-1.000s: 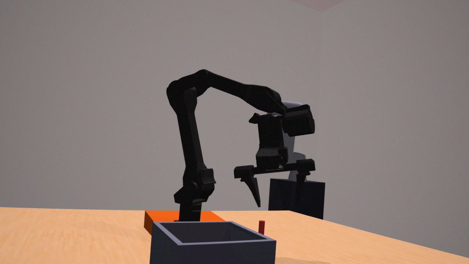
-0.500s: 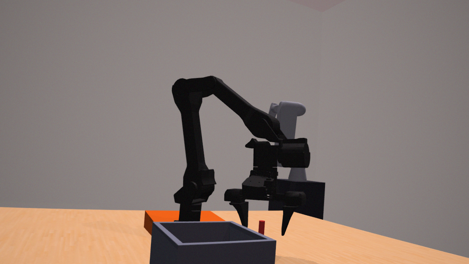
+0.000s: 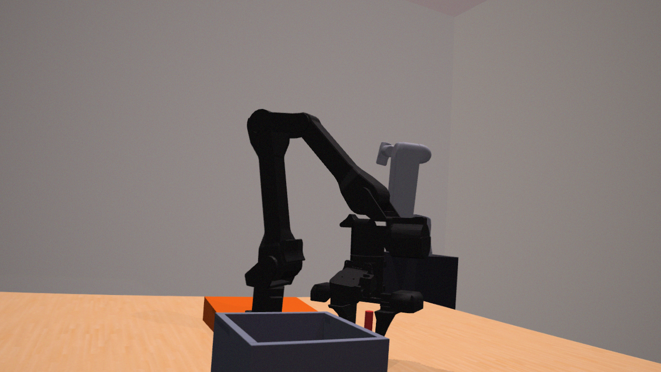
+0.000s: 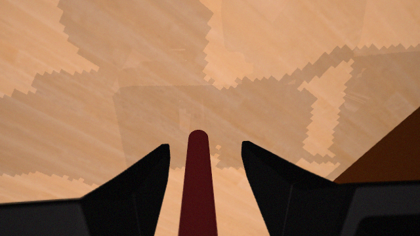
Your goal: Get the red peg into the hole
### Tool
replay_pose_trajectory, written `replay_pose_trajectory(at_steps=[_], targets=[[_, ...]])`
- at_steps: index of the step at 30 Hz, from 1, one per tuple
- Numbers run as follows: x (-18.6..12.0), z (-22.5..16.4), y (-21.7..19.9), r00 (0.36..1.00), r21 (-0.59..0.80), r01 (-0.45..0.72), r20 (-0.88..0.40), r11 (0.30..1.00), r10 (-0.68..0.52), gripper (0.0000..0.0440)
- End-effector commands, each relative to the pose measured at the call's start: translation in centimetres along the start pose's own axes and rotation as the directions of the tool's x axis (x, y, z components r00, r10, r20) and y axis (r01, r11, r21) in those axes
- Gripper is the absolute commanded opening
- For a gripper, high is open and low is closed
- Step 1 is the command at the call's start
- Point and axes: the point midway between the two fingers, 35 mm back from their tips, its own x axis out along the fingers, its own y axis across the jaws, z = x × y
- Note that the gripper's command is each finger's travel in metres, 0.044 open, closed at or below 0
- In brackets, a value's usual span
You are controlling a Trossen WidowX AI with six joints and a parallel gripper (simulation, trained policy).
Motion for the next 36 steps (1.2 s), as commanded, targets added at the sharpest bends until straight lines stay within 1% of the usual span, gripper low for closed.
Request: replay_pose_trajectory(at_steps=[1, 6, 15, 23, 36], targets=[[0.1, -0.1, -0.3, 1.000, 0.011, 0.015, -0.026, 1.000, -0.014, 0.0127], [-0.1, 0.0, -0.2, 0.998, 0.010, 0.021, -0.058, 1.000, -0.020, 0.0000], [-2.6, 1.9, 0.2, 0.999, -0.071, -0.021, 0.038, 0.997, 0.024, 0.0000], [-5.6, 3.8, 0.8, 0.991, -0.138, -0.050, 0.115, 0.989, 0.066, 0.0000], [-10.3, 8.1, 2.1, 0.968, -0.170, -0.079, 0.222, 0.982, 0.117, 0.0000]])
